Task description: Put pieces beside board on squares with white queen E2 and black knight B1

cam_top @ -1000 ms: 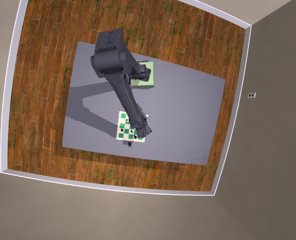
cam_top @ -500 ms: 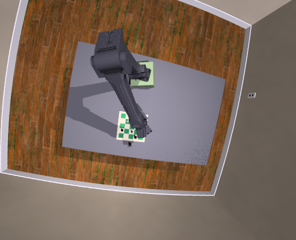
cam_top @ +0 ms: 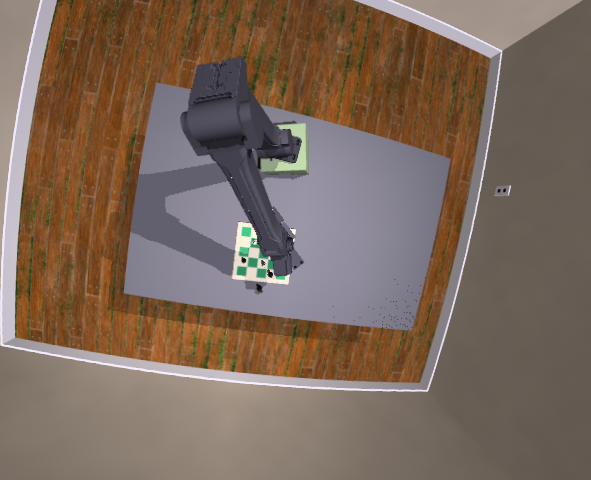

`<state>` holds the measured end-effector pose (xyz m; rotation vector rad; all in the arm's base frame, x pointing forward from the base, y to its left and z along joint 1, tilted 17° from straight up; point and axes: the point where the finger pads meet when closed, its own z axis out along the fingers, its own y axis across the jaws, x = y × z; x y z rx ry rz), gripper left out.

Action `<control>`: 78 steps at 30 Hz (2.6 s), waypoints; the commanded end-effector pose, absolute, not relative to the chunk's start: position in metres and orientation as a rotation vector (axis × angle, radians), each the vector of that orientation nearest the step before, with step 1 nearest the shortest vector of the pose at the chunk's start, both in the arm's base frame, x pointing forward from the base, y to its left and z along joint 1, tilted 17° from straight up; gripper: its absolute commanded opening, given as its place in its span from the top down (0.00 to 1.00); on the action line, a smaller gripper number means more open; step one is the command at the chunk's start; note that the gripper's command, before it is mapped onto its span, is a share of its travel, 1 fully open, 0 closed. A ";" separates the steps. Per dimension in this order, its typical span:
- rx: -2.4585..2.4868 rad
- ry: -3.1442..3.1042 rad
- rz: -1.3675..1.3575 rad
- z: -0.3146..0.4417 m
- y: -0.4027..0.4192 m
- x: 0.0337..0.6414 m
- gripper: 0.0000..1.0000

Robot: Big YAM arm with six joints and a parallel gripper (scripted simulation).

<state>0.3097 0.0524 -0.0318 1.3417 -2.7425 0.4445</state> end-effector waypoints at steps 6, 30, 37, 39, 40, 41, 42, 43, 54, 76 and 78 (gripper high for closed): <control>1.380 -2.760 0.458 -0.028 0.059 0.316 1.00; 1.383 -2.757 0.457 -0.029 0.060 0.314 1.00; 1.384 -2.756 0.457 -0.029 0.060 0.314 1.00; 1.383 -2.756 0.457 -0.029 0.061 0.314 1.00; 1.383 -2.757 0.457 -0.029 0.061 0.314 1.00; 1.383 -2.757 0.457 -0.029 0.061 0.314 1.00; 1.382 -2.757 0.457 -0.029 0.061 0.314 1.00; 1.382 -2.757 0.457 -0.029 0.061 0.314 1.00; 1.379 -2.758 0.457 -0.029 0.061 0.314 1.00; 1.377 -2.761 0.457 -0.029 0.061 0.314 1.00; 1.376 -2.764 0.458 -0.028 0.061 0.314 1.00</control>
